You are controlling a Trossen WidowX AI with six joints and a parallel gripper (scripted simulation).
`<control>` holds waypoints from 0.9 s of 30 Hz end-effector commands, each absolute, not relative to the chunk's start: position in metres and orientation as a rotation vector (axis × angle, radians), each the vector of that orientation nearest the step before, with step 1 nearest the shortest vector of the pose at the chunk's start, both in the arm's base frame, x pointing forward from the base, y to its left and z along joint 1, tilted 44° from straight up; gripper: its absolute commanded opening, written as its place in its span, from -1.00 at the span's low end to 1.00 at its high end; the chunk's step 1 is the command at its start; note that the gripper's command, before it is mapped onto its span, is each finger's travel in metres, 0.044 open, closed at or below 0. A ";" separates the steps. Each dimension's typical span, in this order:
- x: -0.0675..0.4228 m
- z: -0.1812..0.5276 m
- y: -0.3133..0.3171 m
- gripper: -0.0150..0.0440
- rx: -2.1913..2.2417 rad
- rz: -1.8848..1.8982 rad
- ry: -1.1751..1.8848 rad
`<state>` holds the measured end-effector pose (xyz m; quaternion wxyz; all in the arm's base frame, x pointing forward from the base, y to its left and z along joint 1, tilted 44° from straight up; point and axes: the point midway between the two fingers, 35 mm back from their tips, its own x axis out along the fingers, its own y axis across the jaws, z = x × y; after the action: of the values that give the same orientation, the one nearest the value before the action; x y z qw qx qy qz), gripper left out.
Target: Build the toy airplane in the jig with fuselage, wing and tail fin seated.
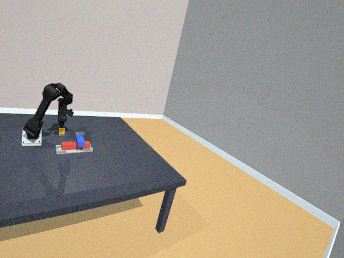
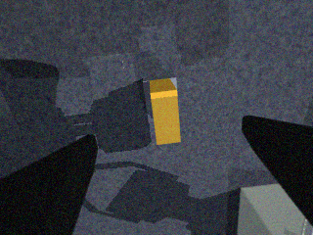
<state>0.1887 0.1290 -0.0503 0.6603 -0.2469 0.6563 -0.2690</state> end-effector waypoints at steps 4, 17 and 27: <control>0.189 -0.058 0.122 1.00 -0.565 -0.609 1.484; 0.190 -0.074 0.107 1.00 -0.565 -0.609 1.483; 0.189 -0.086 0.096 1.00 -0.566 -0.610 1.483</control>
<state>0.1897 0.1006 -0.0813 0.6616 -0.2463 0.6554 -0.2686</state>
